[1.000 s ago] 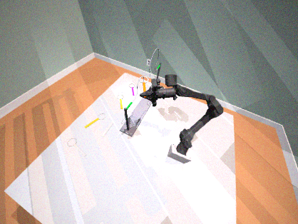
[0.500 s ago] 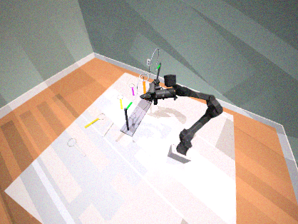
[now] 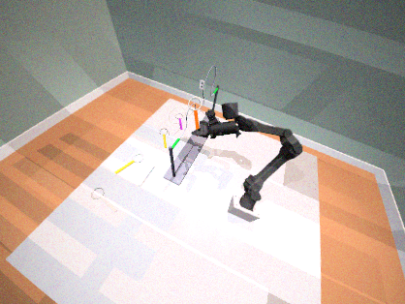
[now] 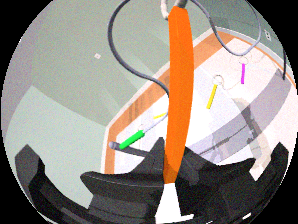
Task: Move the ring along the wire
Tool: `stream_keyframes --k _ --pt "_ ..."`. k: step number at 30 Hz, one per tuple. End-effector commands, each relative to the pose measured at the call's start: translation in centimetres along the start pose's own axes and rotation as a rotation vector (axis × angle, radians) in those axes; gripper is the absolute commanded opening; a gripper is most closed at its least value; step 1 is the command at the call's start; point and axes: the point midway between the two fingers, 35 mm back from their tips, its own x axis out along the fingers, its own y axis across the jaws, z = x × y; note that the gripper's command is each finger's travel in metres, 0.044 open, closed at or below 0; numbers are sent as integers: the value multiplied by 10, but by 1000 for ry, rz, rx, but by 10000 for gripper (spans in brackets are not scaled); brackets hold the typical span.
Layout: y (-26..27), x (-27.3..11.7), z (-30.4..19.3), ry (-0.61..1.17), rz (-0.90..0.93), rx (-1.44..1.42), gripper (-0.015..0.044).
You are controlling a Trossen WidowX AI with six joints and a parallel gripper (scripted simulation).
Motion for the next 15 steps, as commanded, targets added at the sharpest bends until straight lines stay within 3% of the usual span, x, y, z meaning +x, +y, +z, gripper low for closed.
stream_keyframes --k 1,15 --pt "-6 1 0 -11 -45 -80 -150" --pt "-28 1 5 -46 -197 -351 -150"
